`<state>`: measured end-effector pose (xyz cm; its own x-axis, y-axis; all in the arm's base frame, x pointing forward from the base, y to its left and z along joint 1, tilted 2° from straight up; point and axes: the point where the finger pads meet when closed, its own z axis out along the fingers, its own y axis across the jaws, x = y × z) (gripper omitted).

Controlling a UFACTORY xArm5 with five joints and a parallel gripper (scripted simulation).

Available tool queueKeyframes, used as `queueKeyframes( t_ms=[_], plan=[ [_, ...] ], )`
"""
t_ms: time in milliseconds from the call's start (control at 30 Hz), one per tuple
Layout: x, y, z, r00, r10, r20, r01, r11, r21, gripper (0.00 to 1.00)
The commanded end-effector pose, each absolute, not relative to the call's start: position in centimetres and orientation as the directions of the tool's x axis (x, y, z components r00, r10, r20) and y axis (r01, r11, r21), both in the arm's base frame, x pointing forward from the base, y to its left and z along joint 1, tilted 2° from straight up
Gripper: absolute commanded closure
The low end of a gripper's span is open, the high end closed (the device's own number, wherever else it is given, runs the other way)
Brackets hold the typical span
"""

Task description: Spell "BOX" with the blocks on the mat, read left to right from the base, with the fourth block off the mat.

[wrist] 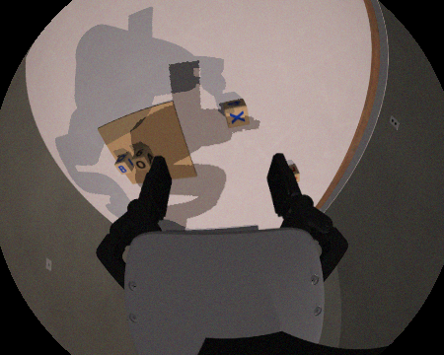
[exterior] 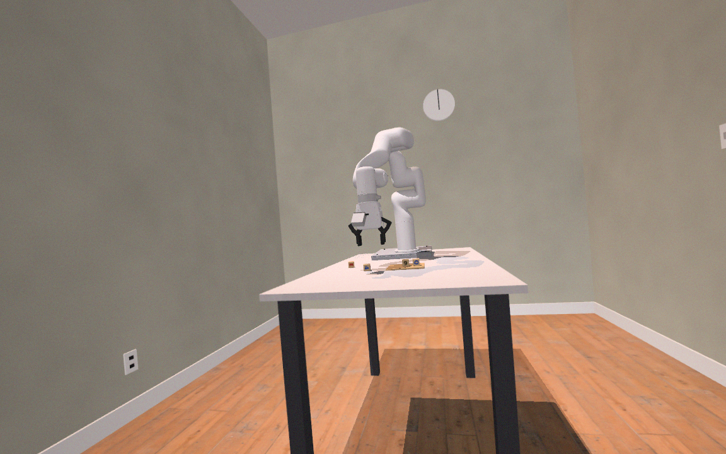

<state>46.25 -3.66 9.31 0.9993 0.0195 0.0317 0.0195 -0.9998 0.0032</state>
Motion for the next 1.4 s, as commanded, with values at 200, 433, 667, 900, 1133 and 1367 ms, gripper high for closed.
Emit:
queueKeyframes(
  t_ms=[200,433,667,900,1133,1367],
  plan=[
    [46.97,-5.52,9.25,0.973,0.229,0.032,0.228,-0.974,0.012,0.0],
    [47.03,-5.72,9.23,0.968,0.249,0.032,0.249,-0.968,0.012,0.37],
    [47.03,-5.72,9.23,0.968,0.249,0.032,0.249,-0.968,0.012,0.37],
    [47.03,-5.72,9.23,0.968,0.249,0.032,0.249,-0.968,0.012,0.37],
    [47.03,-5.72,9.23,0.968,0.249,0.032,0.249,-0.968,0.012,0.37],
    [47.03,-5.72,9.23,0.968,0.249,0.032,0.249,-0.968,0.012,0.37]
  ],
)
